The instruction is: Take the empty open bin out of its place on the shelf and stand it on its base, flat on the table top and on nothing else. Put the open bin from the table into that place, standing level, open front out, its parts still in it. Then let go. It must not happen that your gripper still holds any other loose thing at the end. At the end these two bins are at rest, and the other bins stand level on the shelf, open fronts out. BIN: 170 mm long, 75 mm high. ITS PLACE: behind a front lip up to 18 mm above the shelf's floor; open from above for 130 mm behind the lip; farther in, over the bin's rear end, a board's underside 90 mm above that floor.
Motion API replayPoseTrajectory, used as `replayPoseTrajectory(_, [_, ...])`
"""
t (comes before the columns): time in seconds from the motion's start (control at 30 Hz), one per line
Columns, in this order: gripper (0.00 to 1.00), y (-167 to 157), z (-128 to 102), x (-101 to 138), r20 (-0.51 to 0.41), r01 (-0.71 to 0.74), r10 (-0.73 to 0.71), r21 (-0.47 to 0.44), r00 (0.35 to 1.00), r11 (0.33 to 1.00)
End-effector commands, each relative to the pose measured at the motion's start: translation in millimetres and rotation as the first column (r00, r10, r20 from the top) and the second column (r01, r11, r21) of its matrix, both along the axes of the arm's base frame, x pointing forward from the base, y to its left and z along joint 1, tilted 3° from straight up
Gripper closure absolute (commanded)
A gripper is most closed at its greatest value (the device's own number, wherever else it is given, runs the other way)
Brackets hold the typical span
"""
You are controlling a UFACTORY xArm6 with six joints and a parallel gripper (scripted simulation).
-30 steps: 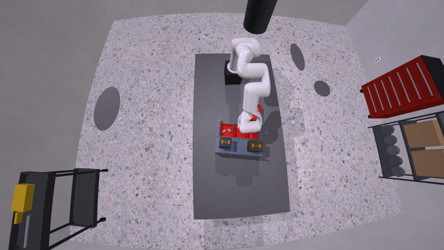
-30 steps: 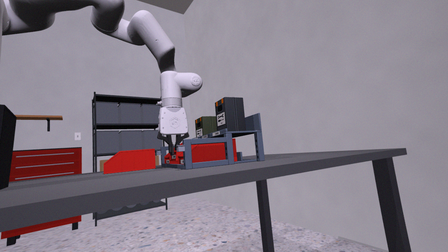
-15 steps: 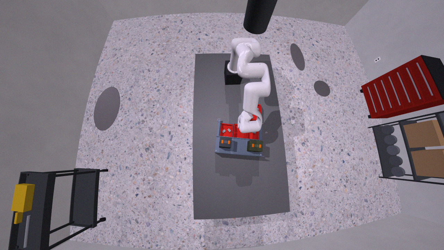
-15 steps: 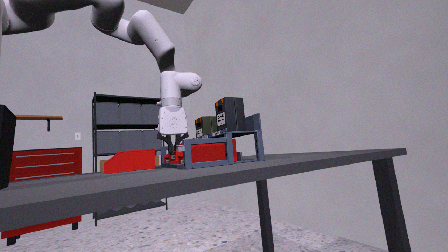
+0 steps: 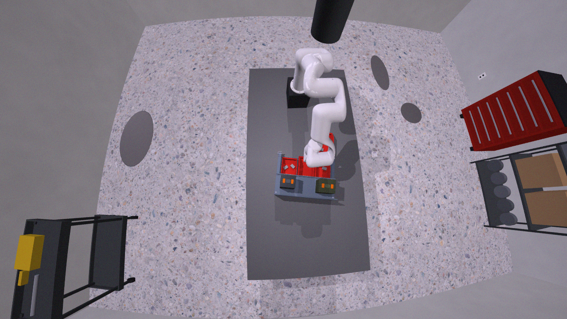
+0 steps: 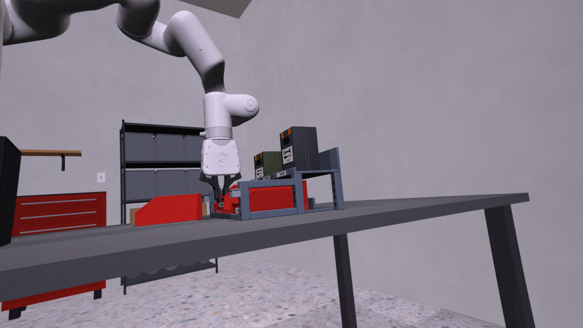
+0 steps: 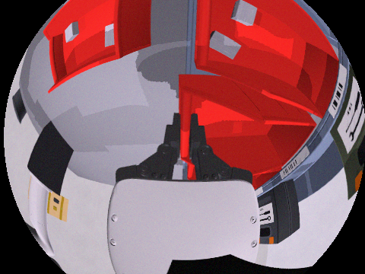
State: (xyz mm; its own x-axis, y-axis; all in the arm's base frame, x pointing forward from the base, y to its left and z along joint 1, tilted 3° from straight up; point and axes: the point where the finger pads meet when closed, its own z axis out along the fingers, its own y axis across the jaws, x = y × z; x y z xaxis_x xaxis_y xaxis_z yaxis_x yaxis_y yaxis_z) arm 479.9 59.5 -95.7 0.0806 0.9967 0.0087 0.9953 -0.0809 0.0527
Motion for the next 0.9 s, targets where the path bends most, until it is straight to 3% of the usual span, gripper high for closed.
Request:
replayPoseTrajectory(0.0, [1.00, 0.7, 1.2, -4.3, 0.005, 0.000, 0.000, 0.001, 1.000, 1.000])
replayPoseTrajectory(0.87, [1.00, 5.9, -2.4, -68.1, 0.005, 0.000, 0.000, 0.001, 1.000, 1.000])
